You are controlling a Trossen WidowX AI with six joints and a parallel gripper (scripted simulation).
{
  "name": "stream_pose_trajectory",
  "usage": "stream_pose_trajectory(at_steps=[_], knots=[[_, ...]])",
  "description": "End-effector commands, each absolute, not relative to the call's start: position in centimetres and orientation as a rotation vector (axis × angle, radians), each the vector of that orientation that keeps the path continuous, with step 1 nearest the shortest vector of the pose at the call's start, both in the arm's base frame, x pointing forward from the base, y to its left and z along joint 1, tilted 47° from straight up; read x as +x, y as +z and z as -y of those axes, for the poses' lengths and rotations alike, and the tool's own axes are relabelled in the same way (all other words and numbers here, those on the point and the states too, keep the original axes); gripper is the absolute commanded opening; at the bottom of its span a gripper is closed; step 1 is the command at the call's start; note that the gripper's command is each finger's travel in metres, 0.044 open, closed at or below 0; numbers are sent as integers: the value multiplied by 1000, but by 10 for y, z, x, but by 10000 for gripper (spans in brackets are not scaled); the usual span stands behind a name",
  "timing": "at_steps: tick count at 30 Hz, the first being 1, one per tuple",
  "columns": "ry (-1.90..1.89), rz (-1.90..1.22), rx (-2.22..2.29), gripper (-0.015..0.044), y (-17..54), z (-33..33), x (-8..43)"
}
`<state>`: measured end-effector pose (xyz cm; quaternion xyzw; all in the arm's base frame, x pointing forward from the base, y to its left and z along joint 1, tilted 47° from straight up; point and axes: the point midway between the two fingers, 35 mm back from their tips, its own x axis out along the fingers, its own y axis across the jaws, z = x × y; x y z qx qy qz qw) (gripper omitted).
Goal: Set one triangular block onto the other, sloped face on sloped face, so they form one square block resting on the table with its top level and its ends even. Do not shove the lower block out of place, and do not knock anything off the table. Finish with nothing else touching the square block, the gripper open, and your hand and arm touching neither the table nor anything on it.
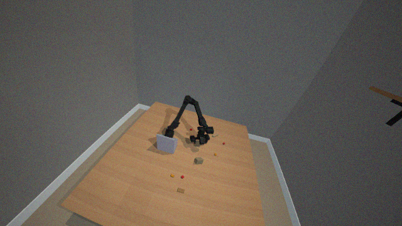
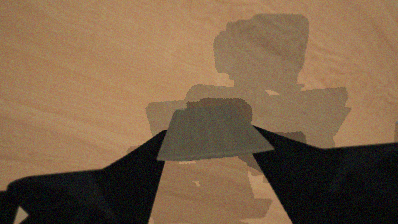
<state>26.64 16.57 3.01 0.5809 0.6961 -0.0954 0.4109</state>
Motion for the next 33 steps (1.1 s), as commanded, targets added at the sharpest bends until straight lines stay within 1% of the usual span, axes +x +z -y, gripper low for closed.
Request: stream_pose_trajectory(at_steps=[1, 8, 14, 24, 33], knots=[[-239, -1752, 1461, 440, 30, -166, 266], [-239, -1752, 1461, 440, 32, -164, 267], [-242, -1751, 1460, 440, 71, -122, 266], [-240, -1747, 1460, 440, 69, -122, 268], [-48, -2036, 1493, 440, 57, -85, 279]])
